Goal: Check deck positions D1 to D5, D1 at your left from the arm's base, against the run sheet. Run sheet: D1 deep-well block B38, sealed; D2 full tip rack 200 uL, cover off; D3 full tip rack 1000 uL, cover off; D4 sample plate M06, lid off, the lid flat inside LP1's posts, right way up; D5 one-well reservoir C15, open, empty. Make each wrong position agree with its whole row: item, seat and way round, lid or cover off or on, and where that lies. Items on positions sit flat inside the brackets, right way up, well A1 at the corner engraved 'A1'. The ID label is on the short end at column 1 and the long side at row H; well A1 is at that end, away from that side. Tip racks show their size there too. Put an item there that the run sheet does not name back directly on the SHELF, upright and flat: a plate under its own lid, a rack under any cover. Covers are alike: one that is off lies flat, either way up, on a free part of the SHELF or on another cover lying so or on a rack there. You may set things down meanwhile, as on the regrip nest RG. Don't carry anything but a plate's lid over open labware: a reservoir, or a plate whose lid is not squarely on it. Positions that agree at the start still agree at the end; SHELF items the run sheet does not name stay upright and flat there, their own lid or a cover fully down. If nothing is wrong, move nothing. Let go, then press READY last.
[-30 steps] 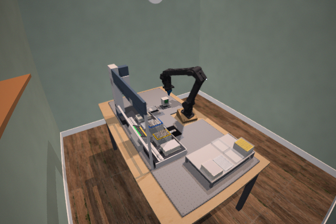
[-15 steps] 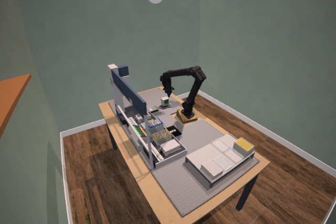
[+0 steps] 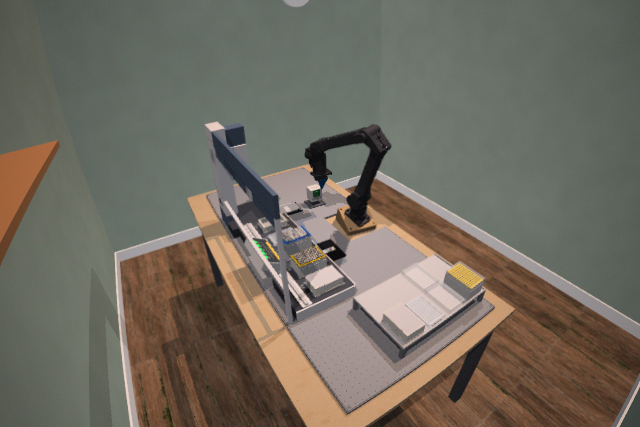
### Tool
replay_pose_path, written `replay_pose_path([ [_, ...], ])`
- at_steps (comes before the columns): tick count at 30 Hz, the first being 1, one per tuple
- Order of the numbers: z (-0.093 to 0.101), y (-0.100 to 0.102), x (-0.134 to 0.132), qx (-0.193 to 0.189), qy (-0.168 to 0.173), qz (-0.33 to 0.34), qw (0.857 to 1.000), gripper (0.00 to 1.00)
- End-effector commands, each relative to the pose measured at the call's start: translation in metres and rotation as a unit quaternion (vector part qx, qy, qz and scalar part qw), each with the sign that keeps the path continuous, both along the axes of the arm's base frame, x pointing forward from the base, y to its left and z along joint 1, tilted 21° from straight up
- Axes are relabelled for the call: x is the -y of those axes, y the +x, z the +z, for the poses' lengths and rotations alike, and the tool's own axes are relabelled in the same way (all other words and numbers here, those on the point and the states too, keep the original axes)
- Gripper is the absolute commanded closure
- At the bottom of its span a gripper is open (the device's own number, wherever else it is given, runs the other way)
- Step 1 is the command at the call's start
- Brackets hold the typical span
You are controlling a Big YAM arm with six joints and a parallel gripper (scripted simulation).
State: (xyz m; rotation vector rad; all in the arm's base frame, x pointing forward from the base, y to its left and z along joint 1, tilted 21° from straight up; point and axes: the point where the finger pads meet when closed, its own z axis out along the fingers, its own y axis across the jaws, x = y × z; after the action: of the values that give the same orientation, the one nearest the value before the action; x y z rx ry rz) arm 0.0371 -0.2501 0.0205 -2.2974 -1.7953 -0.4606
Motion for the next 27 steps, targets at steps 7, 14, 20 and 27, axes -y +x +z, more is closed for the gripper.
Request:
replay_pose_path([
  [7, -0.013, 0.006, 0.0, 0.001, -0.008, 0.001, 1.0, 1.0],
  [14, -0.021, 0.005, -0.002, 0.001, -0.008, -0.002, 1.0, 1.0],
  [20, -0.032, 0.008, -0.007, 0.0, -0.004, 0.001, 1.0, 1.0],
  [27, -0.043, 0.01, -0.011, 0.0, -0.004, 0.001, 1.0, 1.0],
])
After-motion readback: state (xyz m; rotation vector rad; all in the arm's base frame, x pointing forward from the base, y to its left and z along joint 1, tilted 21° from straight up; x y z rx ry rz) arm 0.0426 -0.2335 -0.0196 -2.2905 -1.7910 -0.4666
